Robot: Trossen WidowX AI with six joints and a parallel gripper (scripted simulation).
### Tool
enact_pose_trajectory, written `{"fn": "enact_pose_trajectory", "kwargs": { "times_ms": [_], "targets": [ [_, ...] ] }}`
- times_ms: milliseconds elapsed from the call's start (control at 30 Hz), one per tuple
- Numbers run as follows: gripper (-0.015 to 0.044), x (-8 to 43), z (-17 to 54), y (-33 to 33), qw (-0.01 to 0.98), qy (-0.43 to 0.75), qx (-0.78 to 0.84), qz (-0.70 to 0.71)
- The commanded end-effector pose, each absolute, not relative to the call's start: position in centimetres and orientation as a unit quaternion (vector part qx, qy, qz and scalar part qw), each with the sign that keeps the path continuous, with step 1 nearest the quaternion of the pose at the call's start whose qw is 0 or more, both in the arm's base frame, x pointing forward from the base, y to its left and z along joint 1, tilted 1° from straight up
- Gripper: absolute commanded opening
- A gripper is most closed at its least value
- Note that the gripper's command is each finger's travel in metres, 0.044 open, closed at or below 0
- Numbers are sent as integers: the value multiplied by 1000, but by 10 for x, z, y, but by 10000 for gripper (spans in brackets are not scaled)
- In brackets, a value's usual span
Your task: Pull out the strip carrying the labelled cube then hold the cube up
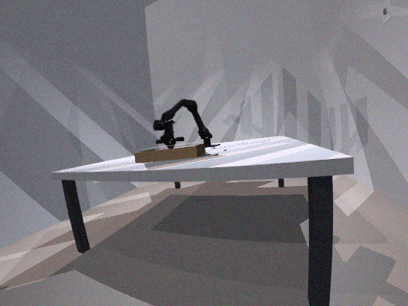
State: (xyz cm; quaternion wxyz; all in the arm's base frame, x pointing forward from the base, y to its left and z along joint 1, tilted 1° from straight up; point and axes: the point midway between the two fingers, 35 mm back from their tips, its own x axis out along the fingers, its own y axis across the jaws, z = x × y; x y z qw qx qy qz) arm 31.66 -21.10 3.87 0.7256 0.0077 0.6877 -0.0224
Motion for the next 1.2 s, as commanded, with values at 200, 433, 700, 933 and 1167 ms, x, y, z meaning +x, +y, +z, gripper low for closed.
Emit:
{"fn": "enact_pose_trajectory", "kwargs": {
  "times_ms": [200, 433, 700, 933, 1167],
  "targets": [
    [0, 295, 31, -208, 717, 697, 10, -17],
    [0, 284, 30, -208, 717, 697, 10, -17],
    [0, 272, 30, -207, 716, 698, 10, -17],
    [0, 261, 29, -207, 716, 698, 10, -17],
    [0, 251, 29, -206, 715, 698, 10, -17]
  ]
}}
